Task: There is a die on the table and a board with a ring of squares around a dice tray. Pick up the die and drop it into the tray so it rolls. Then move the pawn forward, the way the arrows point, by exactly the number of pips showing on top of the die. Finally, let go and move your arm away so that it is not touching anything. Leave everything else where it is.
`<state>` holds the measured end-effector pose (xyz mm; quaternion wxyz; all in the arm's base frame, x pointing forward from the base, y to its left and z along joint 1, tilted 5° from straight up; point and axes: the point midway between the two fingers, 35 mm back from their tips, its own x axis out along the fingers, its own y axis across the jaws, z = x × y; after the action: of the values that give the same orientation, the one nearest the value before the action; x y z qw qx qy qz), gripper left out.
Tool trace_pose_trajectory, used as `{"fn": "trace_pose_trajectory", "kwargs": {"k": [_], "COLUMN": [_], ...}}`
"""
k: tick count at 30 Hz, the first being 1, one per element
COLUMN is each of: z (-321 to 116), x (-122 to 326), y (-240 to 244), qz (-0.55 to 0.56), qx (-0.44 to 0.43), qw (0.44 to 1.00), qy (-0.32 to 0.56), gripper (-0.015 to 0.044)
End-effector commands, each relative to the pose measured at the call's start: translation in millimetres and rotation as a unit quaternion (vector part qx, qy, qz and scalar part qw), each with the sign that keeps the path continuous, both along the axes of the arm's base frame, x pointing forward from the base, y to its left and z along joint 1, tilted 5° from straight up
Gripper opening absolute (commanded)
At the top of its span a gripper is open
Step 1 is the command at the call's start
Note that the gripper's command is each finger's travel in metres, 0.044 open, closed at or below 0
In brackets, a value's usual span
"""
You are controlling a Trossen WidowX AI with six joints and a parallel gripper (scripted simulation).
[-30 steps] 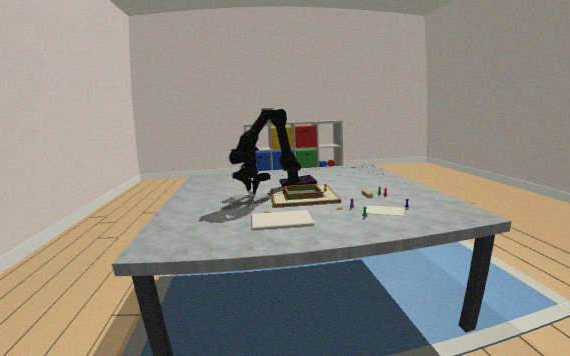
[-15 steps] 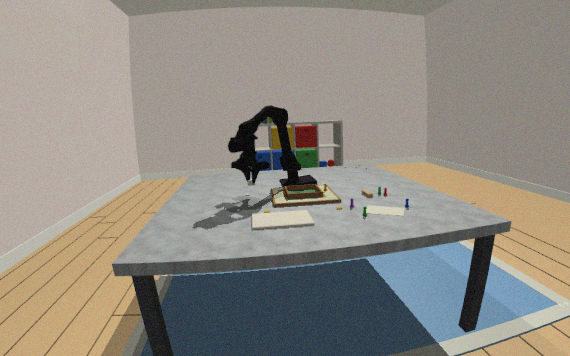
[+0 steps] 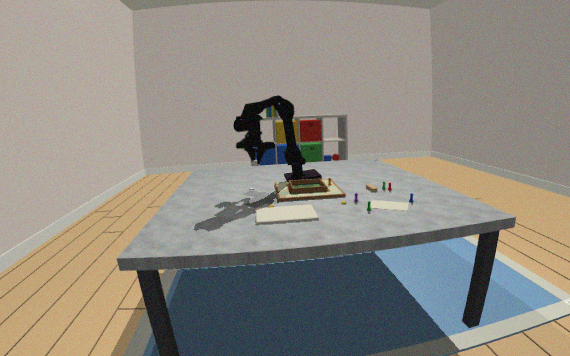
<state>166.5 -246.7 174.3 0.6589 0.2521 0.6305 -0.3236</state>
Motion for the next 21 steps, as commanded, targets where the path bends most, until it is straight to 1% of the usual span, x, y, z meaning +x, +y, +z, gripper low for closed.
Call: {"fn": "trace_pose_trajectory", "kwargs": {"k": [1, 10, 21], "z": [1, -9, -23], "x": [4, 34, 67], "y": [4, 36, 79], "qz": [0.008, 0.090, 0.162], "qx": [0.002, 0.011, 0.017], "qw": [1.000, 0.996, 0.987], "qy": [-0.002, -0.009, -0.002], "gripper": [0.0000, 0.0000, 0.0000]}}
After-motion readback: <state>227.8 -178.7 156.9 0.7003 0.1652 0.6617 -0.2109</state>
